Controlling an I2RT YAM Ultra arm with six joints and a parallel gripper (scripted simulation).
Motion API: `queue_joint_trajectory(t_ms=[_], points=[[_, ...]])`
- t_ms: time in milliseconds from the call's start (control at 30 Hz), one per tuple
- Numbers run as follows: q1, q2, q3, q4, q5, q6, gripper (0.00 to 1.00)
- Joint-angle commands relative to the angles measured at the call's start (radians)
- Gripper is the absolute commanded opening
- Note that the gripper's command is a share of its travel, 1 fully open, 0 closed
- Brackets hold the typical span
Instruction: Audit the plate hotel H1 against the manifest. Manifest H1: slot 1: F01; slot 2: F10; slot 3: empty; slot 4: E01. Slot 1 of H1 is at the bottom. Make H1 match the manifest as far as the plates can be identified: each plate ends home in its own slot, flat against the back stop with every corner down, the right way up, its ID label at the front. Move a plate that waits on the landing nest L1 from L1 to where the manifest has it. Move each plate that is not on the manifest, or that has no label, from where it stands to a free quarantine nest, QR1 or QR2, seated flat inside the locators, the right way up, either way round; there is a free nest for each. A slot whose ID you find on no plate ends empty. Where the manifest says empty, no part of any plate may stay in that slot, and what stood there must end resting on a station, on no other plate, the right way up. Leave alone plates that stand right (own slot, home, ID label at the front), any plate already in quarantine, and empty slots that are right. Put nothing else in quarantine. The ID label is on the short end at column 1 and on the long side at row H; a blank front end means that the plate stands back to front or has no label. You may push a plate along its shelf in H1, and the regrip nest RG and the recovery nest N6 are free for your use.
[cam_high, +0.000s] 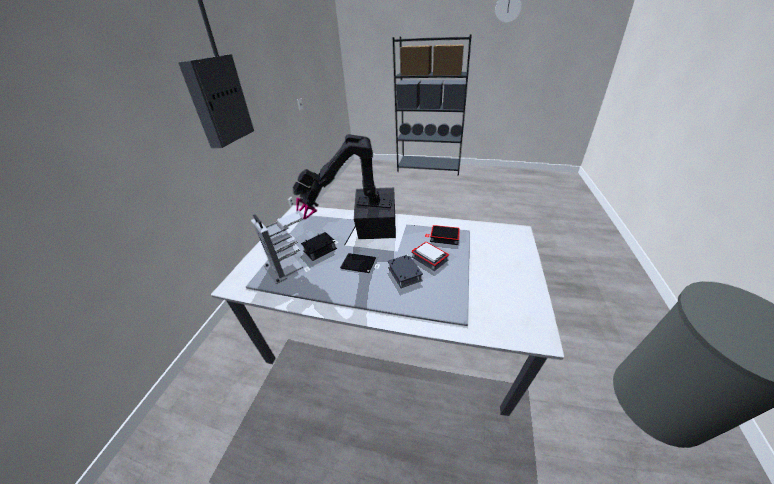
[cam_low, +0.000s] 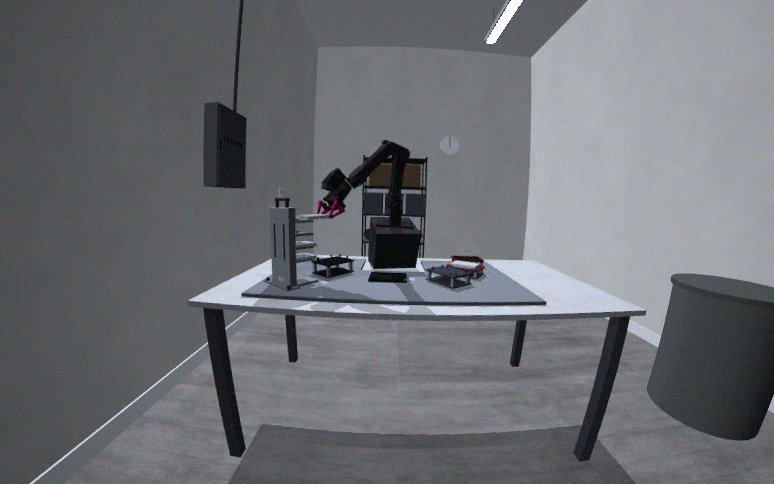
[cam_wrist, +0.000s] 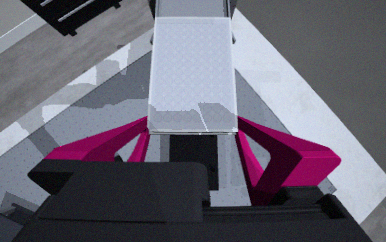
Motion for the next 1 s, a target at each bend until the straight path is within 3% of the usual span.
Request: queue_joint_trajectory(t_ms=[0, 967], points=[[0.000, -0.001, 0.016, 0.011, 0.001, 0.002, 0.86], [0.032, 0.056, 0.069, 0.029, 0.026, 0.027, 0.86]])
